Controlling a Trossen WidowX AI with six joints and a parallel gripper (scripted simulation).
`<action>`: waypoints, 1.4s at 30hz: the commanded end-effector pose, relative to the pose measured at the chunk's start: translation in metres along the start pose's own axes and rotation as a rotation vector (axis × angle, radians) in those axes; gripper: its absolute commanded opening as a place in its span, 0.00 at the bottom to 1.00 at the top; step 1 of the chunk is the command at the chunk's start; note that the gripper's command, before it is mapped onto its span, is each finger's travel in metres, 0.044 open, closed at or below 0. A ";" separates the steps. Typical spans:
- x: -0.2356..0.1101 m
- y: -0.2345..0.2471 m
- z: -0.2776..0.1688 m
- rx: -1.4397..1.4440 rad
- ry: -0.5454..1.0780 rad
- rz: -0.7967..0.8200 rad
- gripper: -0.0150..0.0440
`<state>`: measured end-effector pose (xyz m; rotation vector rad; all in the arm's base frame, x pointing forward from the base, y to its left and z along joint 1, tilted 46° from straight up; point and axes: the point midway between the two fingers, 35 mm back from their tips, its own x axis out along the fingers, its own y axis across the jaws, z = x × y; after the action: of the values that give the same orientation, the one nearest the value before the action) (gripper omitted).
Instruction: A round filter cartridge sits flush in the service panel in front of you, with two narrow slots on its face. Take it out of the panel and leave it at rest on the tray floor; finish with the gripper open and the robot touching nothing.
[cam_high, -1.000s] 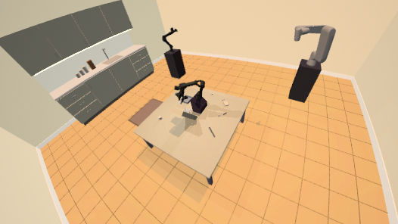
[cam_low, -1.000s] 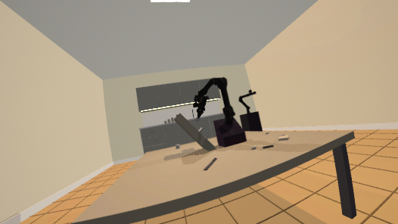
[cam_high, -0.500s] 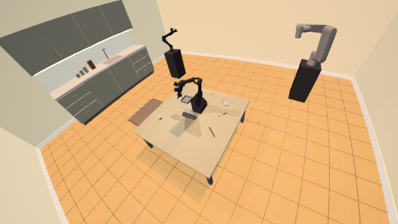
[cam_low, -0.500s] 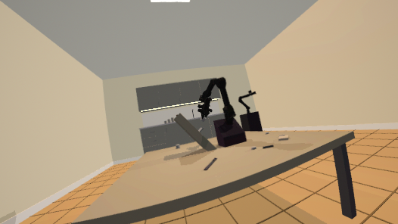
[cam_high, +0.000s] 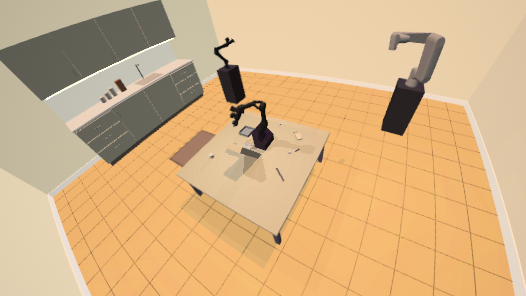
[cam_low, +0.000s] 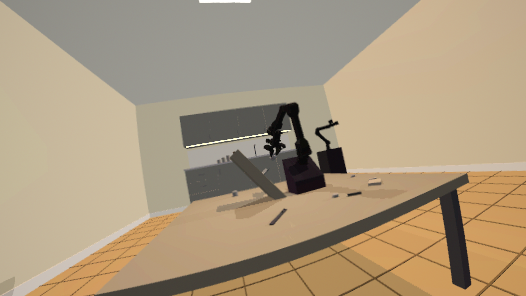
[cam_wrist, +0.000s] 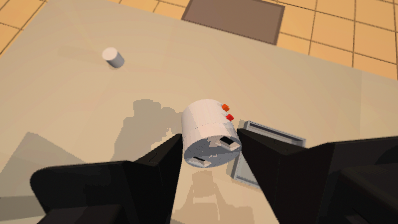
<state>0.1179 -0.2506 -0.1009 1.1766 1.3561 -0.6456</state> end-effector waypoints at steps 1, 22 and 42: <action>0.015 -0.030 -0.010 0.082 0.002 -0.045 0.25; 0.089 -0.151 -0.109 0.508 0.014 -0.305 0.25; 0.133 -0.158 -0.141 0.542 0.018 -0.324 0.25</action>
<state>-0.0560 -0.1537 -0.2353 1.3933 1.4397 -1.2993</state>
